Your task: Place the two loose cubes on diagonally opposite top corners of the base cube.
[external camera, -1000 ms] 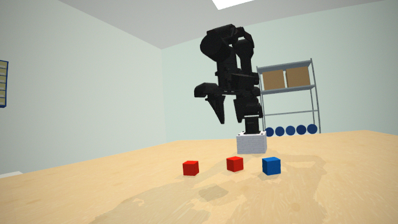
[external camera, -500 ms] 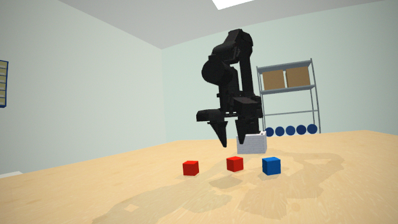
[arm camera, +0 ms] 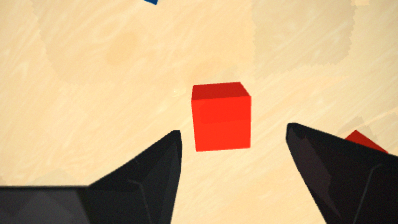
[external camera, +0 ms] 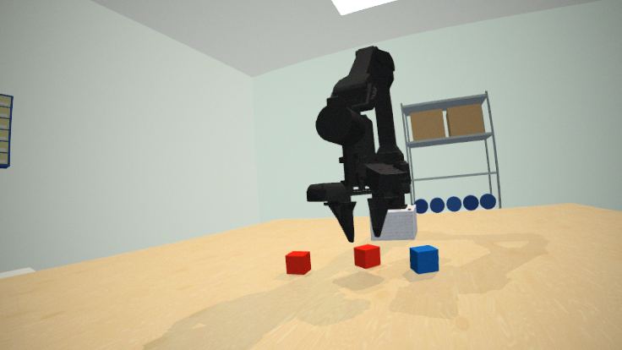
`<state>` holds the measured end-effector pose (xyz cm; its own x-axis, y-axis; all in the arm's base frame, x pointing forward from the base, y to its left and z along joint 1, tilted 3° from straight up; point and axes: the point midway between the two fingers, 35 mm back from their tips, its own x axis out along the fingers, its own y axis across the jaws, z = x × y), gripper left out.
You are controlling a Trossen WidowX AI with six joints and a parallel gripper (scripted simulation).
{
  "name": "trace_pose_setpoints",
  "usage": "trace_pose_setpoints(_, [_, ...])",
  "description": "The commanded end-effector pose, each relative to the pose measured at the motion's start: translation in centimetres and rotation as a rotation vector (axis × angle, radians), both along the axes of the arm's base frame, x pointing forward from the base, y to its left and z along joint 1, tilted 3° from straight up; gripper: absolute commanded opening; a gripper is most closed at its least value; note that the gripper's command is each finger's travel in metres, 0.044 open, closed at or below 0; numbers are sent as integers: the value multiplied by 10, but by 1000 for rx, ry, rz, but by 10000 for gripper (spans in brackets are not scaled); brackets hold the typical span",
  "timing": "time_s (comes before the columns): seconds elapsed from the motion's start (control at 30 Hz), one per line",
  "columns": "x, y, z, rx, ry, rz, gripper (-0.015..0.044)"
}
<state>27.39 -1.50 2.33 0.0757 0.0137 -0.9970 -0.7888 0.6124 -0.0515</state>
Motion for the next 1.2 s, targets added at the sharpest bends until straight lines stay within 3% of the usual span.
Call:
trace_pose_setpoints(0.0, [-3,1,-10,7,13,2,265])
trace_pose_setpoints(0.5, [-2,2,-32,7,13,2,265])
trace_pose_setpoints(0.7, [-2,2,-32,7,13,2,107])
trace_pose_setpoints(1.17, [2,0,-4,7,12,2,105])
